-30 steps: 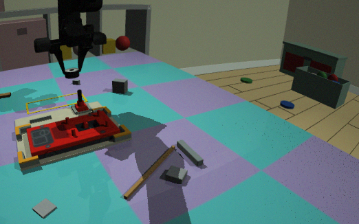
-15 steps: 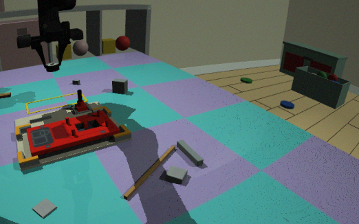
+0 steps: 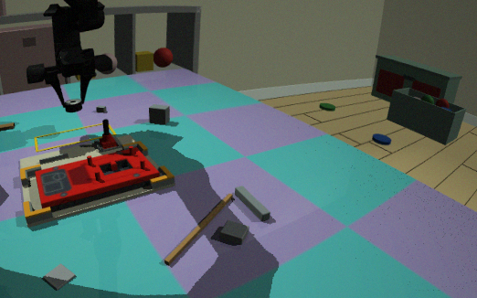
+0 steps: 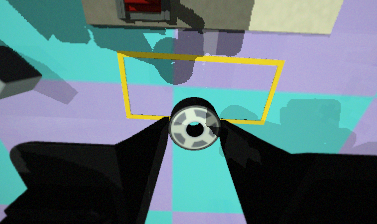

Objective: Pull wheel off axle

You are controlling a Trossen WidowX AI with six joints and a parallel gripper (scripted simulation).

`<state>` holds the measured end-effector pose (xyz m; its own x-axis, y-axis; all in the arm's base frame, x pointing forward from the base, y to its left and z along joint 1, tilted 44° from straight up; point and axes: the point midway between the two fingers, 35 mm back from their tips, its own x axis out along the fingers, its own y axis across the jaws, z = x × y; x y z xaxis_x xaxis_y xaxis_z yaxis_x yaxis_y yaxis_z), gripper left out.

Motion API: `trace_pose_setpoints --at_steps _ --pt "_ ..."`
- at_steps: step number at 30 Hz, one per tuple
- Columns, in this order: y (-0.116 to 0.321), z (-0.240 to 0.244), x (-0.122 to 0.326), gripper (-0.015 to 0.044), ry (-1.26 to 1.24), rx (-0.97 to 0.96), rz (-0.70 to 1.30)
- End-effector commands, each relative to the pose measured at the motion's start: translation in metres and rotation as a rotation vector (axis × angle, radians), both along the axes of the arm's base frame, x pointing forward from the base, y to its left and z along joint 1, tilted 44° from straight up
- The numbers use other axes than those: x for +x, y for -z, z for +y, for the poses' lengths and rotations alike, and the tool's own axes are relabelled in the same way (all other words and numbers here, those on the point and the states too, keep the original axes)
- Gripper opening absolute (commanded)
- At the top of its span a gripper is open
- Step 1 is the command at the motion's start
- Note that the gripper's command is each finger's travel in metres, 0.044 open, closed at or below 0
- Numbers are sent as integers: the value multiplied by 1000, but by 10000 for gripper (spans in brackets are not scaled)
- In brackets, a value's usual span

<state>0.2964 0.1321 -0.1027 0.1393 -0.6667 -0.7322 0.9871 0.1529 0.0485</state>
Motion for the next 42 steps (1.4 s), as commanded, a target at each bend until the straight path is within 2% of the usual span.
trace_pose_setpoints --at_steps 1,6,11,22,29,32,34,37,40,42 --pt "20 -23 -1 0 3 -18 19" --pt "41 -46 1 0 4 -21 18" --pt "44 -49 1 0 4 -22 18" --pt "40 -44 2 289 13 -16 15" --pt "0 -5 -5 300 5 -19 18" --pt "-1 -4 -5 300 4 -19 19" --pt "-2 -8 -12 352 -6 -22 22" --pt "-28 -6 -47 431 -2 -18 24" --pt "-51 -10 -82 440 3 -19 24" --pt "-56 -11 -90 440 4 -20 24"
